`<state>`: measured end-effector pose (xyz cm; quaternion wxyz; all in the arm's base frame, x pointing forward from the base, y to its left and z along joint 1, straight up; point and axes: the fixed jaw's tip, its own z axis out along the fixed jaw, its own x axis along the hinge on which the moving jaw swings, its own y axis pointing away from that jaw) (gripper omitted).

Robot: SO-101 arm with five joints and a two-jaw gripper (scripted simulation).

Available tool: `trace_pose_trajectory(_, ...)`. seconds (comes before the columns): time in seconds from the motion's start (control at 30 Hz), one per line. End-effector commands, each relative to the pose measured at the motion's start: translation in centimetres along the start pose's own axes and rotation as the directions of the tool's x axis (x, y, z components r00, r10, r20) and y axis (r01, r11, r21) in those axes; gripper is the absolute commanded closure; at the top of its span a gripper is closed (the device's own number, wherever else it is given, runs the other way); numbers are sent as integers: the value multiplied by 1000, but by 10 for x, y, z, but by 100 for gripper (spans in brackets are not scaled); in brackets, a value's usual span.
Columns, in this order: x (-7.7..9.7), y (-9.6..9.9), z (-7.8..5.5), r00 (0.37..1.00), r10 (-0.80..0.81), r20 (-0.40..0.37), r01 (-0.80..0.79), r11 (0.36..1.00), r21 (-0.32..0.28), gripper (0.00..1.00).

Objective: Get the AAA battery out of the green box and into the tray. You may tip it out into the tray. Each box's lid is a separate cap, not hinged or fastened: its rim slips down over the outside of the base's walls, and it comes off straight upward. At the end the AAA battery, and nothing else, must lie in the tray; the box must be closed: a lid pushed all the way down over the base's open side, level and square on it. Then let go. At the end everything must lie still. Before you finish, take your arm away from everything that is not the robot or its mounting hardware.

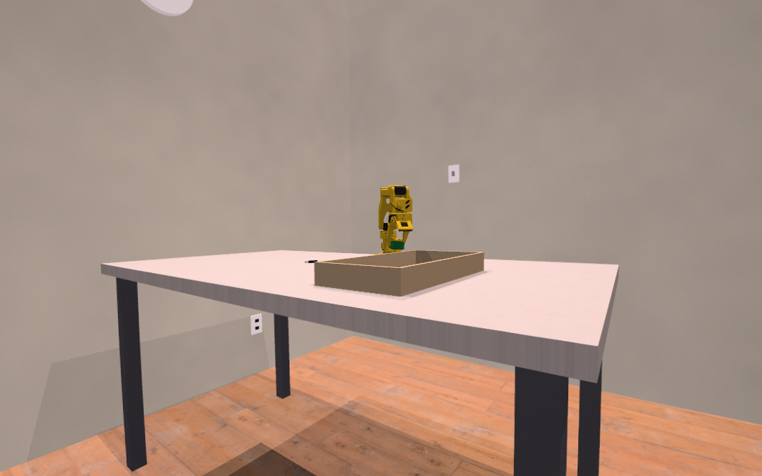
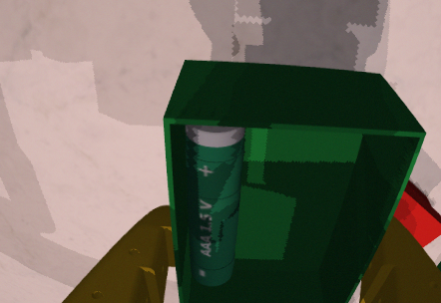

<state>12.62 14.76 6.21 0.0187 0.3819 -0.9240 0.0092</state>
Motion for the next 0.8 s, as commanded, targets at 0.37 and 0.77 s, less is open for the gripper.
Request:
trace_pose_trajectory(0.37,-10,6,-10,999,-2,42,2,1000,-3,80)
trace_pose_trajectory(0.77,-12,8,-11,999,-1,42,2,1000,-3,80)
